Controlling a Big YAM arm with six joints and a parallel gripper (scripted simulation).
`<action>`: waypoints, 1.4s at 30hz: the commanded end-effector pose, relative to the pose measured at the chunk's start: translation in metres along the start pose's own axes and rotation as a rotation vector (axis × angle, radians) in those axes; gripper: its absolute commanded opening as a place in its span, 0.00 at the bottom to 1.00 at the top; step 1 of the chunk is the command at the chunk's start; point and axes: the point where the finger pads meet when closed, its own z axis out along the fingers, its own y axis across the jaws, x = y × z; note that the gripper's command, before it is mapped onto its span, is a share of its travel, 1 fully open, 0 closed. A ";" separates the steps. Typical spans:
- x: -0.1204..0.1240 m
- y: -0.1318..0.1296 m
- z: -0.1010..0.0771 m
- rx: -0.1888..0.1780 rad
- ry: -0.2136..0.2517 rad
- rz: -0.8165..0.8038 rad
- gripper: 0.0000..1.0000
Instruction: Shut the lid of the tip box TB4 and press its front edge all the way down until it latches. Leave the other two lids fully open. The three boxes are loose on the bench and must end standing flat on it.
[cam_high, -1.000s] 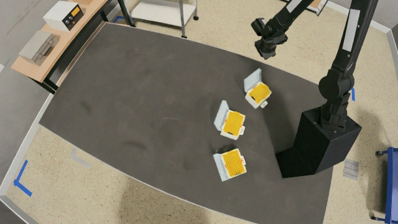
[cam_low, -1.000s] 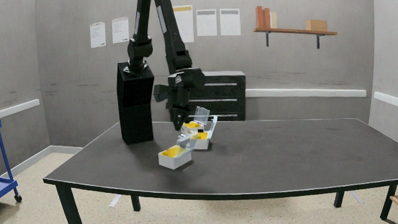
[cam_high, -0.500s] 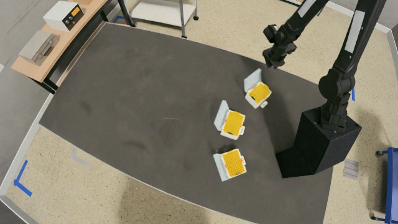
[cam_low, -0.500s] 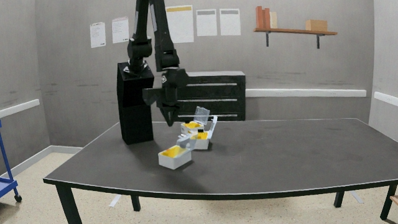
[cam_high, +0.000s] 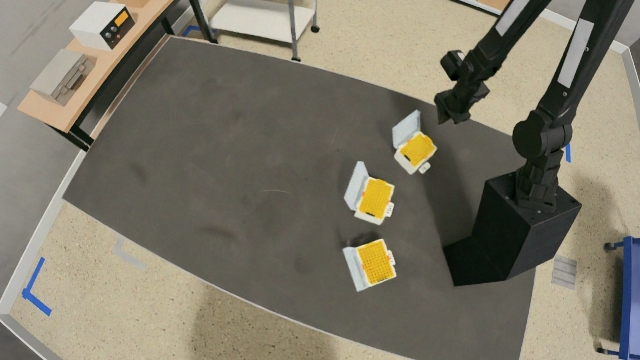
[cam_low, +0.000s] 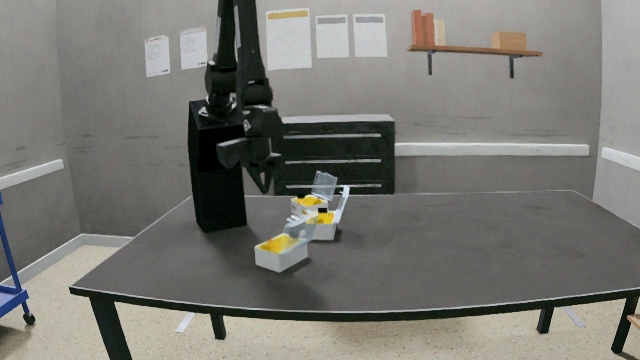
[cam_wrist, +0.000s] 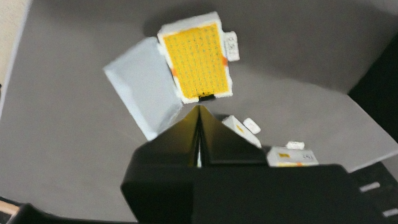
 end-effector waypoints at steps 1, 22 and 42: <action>-0.002 -0.011 -0.005 0.005 0.046 -0.012 0.00; 0.036 -0.084 -0.025 0.006 0.280 -0.002 0.00; 0.074 -0.133 -0.046 0.001 0.440 0.008 0.00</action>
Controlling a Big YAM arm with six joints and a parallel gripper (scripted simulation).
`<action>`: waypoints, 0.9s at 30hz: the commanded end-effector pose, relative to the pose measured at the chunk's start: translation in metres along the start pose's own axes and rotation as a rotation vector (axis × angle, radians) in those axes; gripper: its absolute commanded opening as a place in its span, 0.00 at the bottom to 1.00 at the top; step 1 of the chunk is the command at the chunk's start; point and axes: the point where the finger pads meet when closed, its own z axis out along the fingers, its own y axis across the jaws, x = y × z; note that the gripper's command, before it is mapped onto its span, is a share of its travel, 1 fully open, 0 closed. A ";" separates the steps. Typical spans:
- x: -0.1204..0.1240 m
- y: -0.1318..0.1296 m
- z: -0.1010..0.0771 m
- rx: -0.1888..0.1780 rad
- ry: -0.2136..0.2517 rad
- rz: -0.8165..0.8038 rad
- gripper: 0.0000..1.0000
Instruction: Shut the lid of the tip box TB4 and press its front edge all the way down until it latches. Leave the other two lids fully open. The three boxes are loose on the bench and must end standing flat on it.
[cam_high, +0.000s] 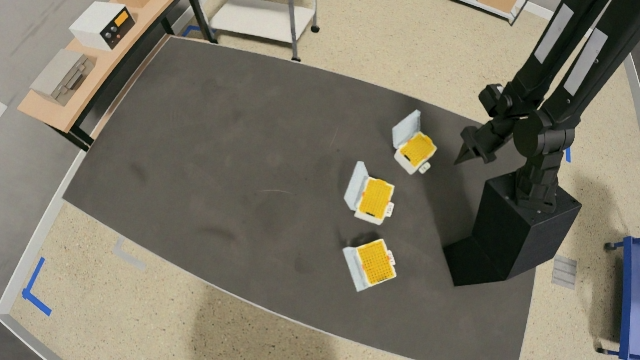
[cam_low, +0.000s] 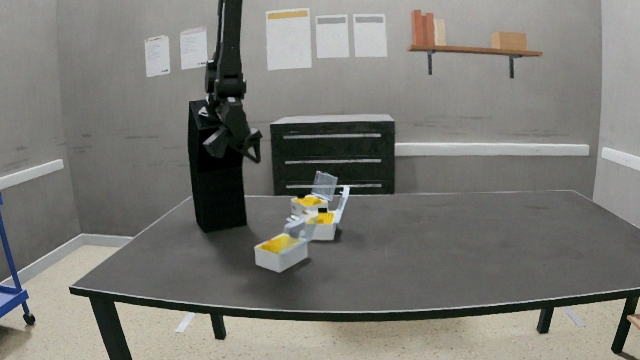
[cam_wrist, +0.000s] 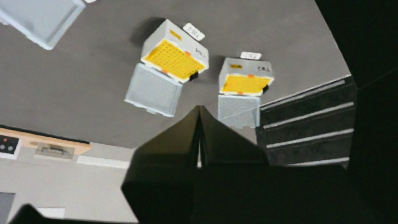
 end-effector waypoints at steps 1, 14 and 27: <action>0.002 0.001 0.001 0.006 0.011 -0.014 0.00; -0.025 0.001 0.050 0.003 0.008 -0.002 0.00; -0.057 -0.001 0.107 0.005 0.007 -0.002 0.00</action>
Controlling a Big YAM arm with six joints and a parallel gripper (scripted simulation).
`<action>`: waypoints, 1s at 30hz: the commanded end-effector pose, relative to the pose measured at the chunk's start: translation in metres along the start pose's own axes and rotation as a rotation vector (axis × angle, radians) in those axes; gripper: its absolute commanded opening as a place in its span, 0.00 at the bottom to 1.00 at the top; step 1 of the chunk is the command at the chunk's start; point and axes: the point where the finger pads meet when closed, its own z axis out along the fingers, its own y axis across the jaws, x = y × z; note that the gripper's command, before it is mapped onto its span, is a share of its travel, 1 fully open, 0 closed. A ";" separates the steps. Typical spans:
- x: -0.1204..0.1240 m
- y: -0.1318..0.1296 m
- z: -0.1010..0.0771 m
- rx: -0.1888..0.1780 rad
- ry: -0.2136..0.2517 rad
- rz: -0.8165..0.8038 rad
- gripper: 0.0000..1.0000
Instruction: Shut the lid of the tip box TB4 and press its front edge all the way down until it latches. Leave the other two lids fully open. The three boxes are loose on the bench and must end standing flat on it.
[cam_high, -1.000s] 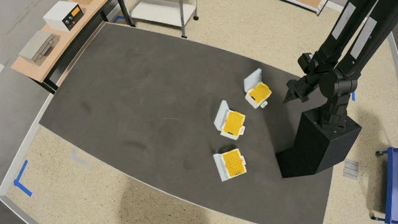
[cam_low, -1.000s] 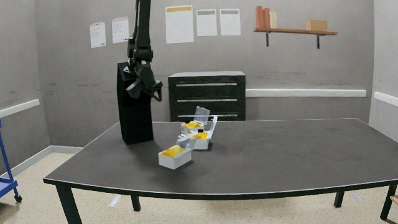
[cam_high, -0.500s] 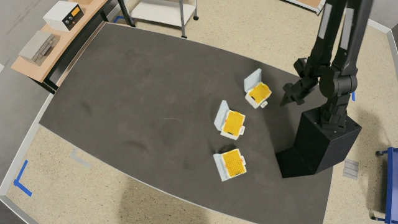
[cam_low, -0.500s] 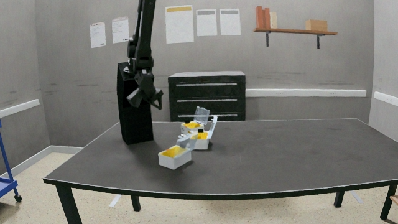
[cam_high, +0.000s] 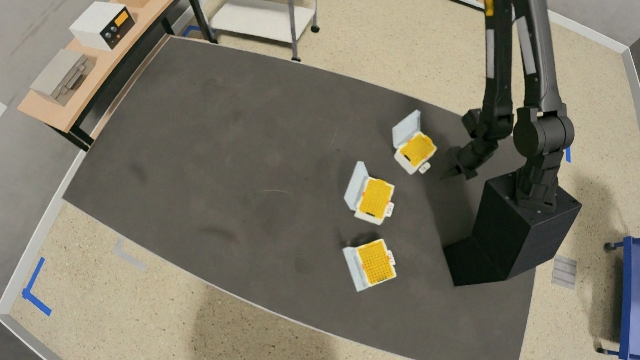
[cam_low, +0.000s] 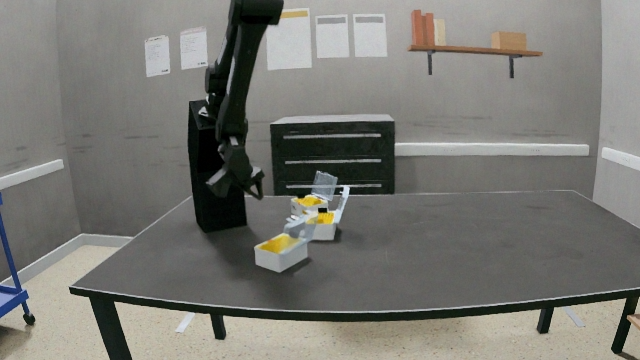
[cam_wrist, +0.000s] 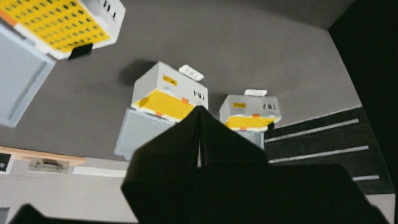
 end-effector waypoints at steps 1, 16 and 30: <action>-0.001 0.001 0.010 -0.009 0.001 -0.003 0.00; -0.036 0.001 0.071 -0.009 0.002 -0.003 0.00; -0.038 -0.005 0.071 0.002 0.003 0.004 0.00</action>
